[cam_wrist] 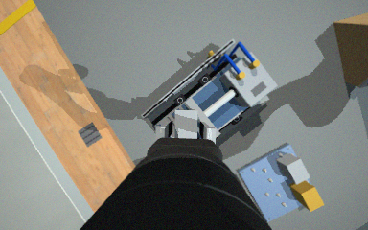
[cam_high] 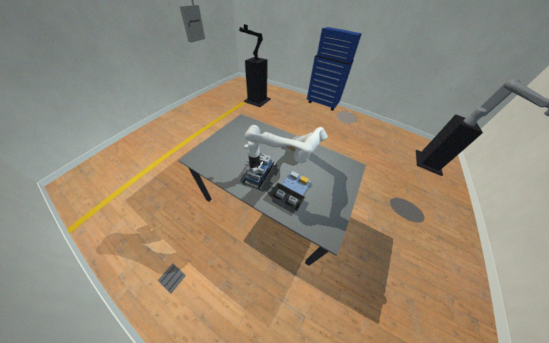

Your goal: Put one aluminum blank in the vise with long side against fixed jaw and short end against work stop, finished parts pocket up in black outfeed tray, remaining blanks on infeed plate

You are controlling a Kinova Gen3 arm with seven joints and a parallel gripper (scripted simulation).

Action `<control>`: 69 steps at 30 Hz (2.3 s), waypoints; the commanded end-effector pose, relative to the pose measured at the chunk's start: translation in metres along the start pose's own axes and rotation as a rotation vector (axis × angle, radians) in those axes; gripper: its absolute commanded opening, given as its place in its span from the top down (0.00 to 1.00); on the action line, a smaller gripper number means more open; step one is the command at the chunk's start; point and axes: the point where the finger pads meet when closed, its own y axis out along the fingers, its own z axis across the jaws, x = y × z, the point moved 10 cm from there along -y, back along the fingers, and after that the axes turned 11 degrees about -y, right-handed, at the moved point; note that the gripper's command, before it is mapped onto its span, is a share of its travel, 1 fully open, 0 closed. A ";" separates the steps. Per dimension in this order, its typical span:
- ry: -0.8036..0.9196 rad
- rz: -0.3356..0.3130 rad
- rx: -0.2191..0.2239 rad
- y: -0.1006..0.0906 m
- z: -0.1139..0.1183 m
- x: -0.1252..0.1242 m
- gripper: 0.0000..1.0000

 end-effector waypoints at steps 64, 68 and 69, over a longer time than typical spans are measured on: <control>-0.007 0.000 -0.005 0.003 -0.001 -0.001 1.00; -0.007 0.000 -0.005 0.003 -0.001 -0.001 1.00; -0.007 0.000 -0.005 0.003 -0.001 -0.001 1.00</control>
